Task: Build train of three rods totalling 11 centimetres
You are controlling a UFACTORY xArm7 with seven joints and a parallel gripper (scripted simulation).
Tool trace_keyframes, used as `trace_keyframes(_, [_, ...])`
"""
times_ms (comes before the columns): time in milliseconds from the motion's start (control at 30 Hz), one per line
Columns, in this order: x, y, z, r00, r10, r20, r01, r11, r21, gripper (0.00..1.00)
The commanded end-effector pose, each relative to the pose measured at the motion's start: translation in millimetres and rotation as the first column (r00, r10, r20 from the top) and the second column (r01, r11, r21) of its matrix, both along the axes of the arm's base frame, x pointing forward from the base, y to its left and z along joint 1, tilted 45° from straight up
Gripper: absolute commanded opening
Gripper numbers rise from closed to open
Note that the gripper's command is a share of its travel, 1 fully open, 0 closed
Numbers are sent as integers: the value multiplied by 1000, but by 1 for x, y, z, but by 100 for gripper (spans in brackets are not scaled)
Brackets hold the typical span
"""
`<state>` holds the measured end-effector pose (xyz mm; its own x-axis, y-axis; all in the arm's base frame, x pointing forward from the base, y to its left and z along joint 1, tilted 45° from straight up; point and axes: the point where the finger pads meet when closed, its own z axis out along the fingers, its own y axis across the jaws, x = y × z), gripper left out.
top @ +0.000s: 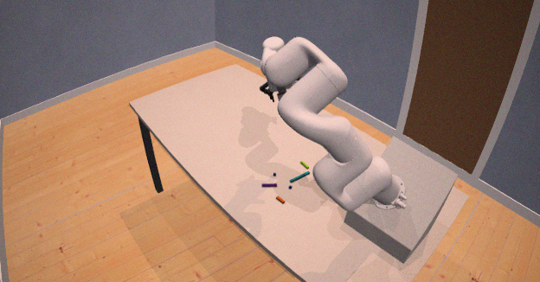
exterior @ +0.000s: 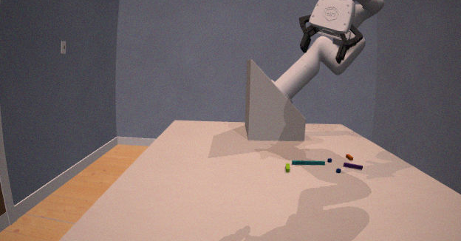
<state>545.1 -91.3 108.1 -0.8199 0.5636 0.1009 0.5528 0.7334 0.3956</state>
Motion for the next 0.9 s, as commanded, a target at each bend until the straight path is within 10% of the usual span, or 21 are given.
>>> trace_keyframes(0, [1,-2,1,1000,-4,3,4,1000,-2,100])
trace_keyframes(867, [-10,19,-14,982,-164,-96,170,983,64,100])
